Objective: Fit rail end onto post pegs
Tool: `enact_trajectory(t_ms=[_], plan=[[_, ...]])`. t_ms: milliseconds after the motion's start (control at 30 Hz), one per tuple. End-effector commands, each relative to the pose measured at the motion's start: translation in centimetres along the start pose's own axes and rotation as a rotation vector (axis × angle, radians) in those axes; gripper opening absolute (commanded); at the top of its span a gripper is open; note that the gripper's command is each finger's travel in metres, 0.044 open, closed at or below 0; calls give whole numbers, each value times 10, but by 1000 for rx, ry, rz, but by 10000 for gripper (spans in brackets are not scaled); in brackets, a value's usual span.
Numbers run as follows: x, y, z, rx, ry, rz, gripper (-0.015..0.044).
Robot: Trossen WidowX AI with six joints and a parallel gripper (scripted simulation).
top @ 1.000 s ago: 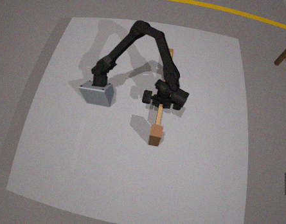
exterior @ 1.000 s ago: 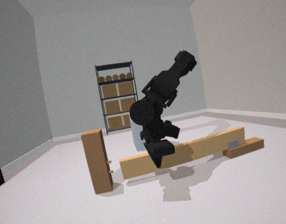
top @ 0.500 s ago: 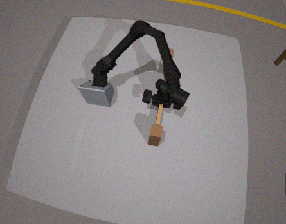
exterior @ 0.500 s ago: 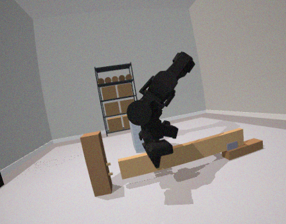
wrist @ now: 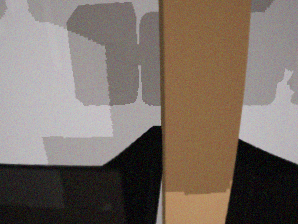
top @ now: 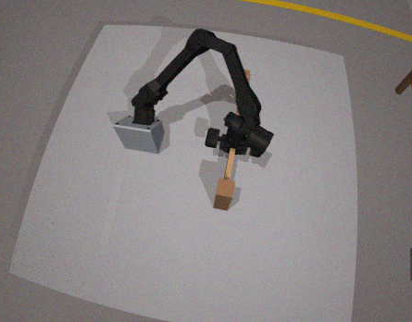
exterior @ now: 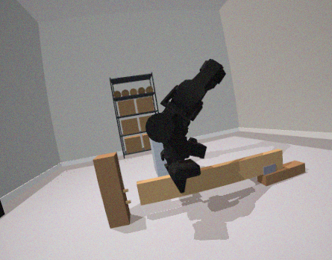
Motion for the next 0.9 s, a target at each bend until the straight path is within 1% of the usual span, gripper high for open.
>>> enact_trajectory(t_ms=[0, 467, 867], plan=[[8, -3, 0, 1, 1, 27, 0], [1, -2, 0, 1, 1, 27, 0], [4, -1, -1, 1, 1, 27, 0]])
Point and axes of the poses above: the point midway between the two fingers, 35 mm back from their tips, its own x axis back along the fingers, its own y axis across the jaws, z = x × y, the point moved 5 cm from there along x, back along the fingers, and after that the axes turned 11 degrees about x, right-handed, at the moved point
